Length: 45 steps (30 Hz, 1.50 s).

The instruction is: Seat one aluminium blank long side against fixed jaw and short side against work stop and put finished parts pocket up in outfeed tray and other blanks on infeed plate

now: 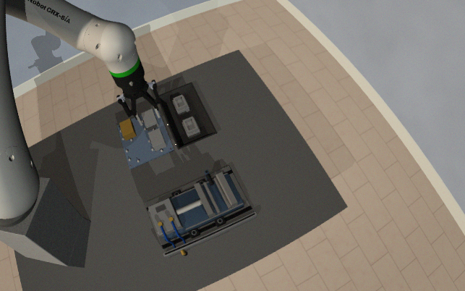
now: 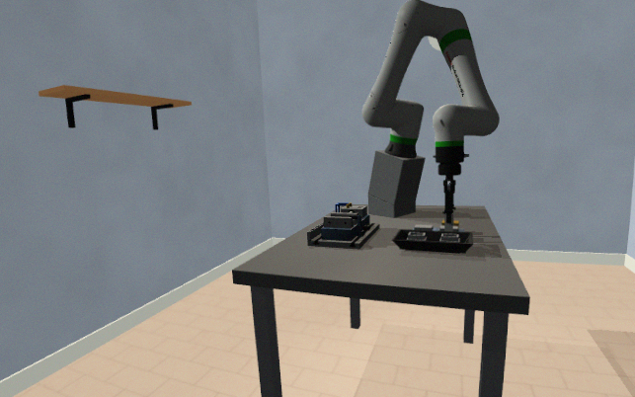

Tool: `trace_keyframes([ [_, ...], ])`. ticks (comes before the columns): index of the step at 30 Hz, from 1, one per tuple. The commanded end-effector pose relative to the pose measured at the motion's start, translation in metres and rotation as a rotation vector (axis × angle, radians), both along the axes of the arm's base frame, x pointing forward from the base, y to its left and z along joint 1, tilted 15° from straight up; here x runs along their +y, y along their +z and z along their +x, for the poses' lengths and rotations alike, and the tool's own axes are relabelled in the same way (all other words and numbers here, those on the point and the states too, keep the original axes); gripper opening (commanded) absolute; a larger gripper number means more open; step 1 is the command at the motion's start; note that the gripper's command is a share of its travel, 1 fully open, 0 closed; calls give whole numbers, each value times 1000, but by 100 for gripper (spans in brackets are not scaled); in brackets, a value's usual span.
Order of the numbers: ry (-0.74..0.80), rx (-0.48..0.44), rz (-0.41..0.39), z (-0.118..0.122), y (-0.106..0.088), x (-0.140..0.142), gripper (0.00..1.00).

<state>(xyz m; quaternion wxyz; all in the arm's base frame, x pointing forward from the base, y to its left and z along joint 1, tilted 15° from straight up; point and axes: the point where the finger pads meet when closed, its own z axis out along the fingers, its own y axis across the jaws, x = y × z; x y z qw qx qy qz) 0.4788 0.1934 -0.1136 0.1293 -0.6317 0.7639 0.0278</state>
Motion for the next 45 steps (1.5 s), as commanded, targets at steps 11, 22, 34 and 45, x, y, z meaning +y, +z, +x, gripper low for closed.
trace_keyframes([
  [11,0,0,0,0,0,0,40],
  [22,0,0,0,0,0,0,40],
  [34,0,0,0,0,0,0,0],
  [45,0,0,0,0,0,0,0],
])
